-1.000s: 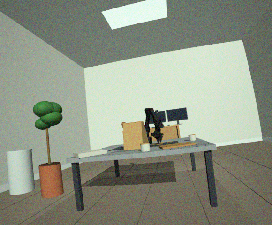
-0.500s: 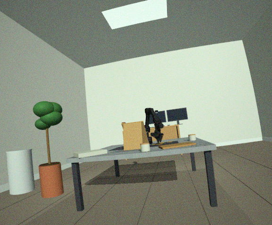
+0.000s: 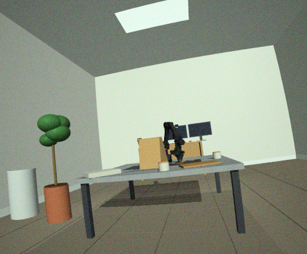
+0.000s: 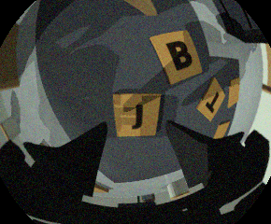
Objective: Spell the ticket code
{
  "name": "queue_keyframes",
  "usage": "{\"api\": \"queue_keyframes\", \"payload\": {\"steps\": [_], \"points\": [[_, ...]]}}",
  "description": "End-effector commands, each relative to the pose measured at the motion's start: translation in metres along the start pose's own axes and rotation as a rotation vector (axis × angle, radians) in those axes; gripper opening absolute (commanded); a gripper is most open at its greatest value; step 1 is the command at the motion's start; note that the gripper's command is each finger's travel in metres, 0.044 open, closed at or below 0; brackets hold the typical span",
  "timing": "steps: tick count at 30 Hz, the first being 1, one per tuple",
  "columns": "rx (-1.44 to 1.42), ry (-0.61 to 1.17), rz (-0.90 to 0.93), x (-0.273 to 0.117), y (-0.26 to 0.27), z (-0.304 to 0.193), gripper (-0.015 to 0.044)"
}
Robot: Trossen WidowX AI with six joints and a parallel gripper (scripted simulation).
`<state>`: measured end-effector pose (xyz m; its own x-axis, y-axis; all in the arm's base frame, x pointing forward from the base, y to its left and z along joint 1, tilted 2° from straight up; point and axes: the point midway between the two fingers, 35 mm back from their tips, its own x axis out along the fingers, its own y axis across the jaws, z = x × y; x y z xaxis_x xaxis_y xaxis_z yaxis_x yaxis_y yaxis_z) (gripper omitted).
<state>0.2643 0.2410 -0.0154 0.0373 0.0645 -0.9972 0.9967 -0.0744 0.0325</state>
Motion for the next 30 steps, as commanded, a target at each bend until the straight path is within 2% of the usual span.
{"api": "queue_keyframes", "payload": {"steps": [1, 30], "points": [[0.004, -0.012, -0.004, 0.0087, -0.0008, 0.0022, 0.0340], [0.004, -0.012, -0.004, 0.0161, -0.0009, 0.0024, 0.0340]]}}
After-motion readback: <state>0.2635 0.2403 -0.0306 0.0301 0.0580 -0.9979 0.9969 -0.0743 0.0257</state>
